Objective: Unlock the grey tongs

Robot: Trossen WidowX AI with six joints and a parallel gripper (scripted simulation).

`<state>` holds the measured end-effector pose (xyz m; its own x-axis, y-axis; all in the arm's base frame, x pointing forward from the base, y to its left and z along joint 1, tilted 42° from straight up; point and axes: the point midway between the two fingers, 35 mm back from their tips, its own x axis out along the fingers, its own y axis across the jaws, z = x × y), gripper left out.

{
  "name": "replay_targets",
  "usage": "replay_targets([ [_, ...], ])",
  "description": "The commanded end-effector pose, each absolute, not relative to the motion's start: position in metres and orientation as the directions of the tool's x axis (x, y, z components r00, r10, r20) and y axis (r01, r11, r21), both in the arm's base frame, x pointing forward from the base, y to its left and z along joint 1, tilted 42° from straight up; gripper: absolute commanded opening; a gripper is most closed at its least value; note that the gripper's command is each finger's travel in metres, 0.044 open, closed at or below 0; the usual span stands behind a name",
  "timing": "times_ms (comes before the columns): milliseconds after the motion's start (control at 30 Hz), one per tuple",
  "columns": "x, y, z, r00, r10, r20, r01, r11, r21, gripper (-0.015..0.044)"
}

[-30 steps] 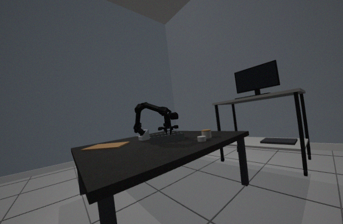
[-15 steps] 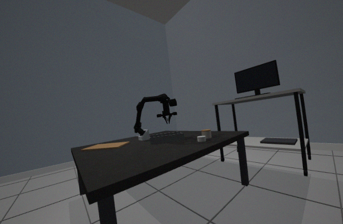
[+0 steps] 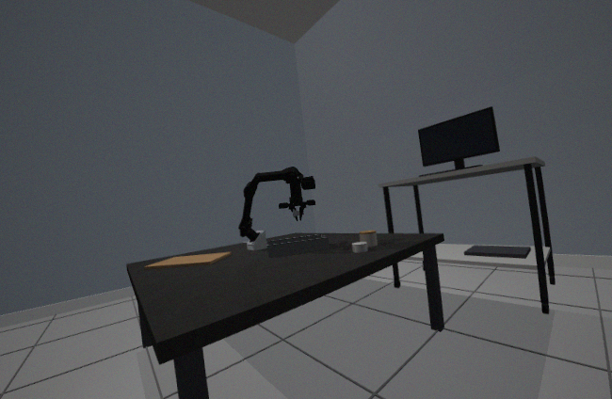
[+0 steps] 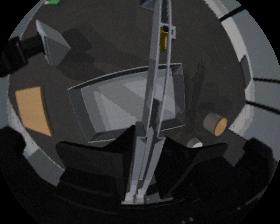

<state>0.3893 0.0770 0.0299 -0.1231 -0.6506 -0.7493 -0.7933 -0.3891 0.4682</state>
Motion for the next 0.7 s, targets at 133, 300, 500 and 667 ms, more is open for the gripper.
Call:
replay_targets([
  [133, 0.391, 0.063, 0.045, -0.115, -0.649, -0.752, -0.929, -0.197, 0.312, -0.015],
  [300, 0.392, 0.054, 0.055, -0.113, -0.647, -0.755, -0.981, -0.049, 0.189, -0.015],
  [500, 0.391, 0.042, 0.067, -0.11, -0.646, -0.756, -0.991, 0.13, 0.033, -0.015],
  [667, 0.391, 0.033, 0.076, -0.108, -0.645, -0.756, -0.957, 0.274, -0.098, -0.015],
])
